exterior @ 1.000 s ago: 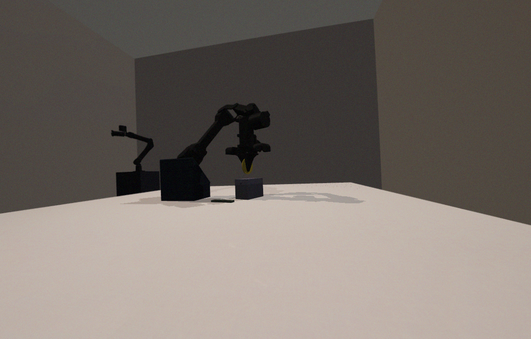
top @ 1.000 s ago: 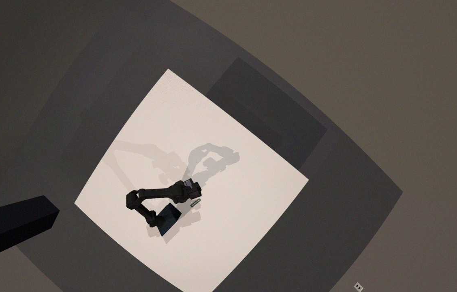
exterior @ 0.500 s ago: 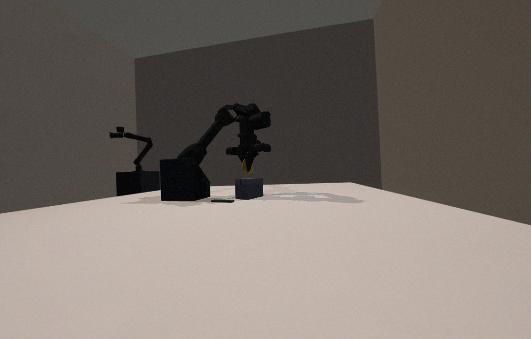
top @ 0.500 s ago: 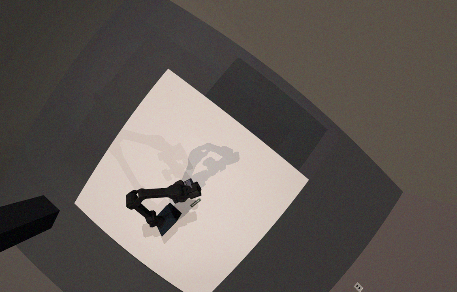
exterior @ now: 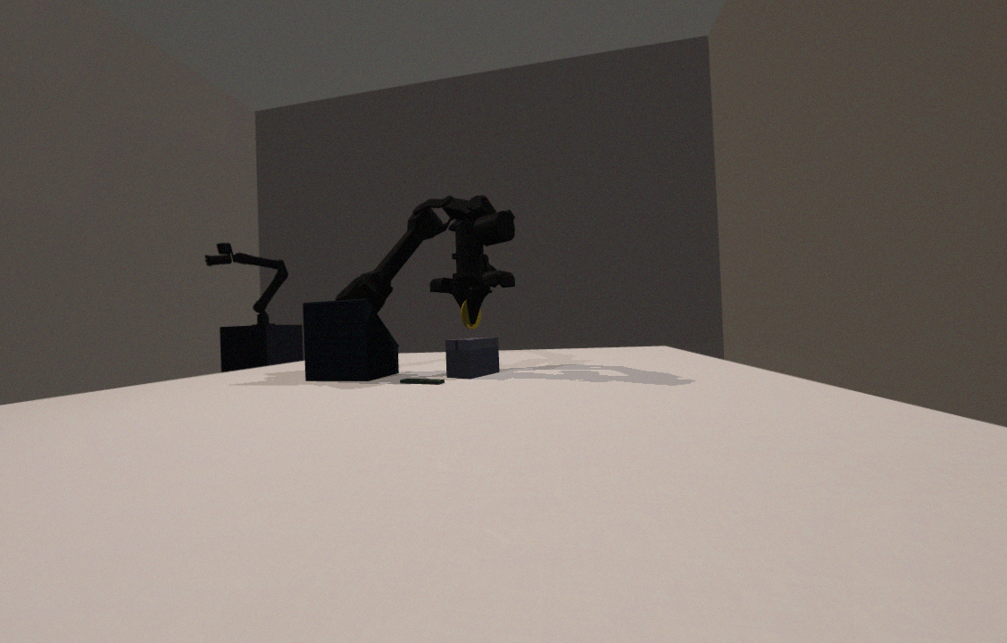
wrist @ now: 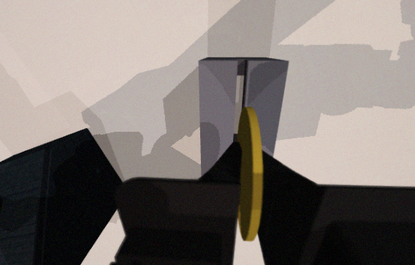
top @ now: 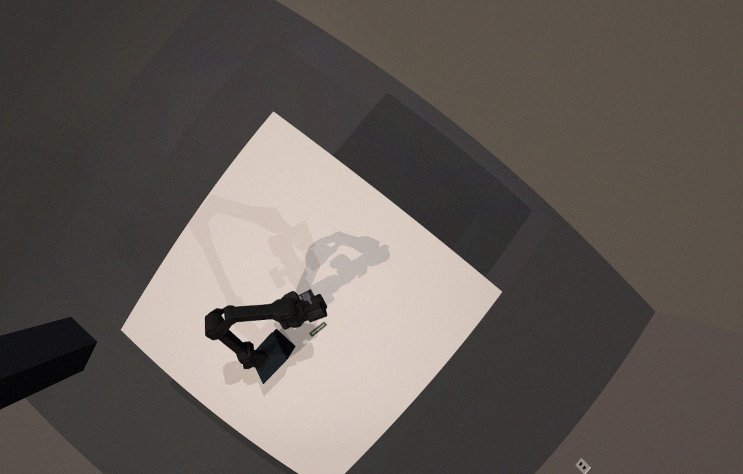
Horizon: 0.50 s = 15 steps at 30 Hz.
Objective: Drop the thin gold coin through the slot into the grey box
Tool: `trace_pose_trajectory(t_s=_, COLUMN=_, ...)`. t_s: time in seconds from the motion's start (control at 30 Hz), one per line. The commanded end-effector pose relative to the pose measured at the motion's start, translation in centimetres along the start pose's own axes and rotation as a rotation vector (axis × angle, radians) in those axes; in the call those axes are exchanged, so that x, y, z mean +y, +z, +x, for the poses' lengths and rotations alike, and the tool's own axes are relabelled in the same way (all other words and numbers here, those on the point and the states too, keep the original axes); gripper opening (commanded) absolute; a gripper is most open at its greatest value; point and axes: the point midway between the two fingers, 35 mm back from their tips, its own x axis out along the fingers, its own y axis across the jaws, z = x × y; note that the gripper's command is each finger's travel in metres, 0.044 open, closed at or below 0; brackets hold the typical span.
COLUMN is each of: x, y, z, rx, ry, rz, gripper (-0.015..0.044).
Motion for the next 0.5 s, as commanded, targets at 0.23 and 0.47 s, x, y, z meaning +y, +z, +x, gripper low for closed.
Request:
trace_pose_trajectory(t_s=0.23, x=-0.04, y=-0.03, z=0.42, rx=0.000, ry=0.001, rz=0.002, gripper=0.0000)
trace_pose_trajectory(t_s=0.47, x=-0.02, y=-0.02, z=0.84, rx=-0.001, ry=0.001, rz=0.010, gripper=0.0000)
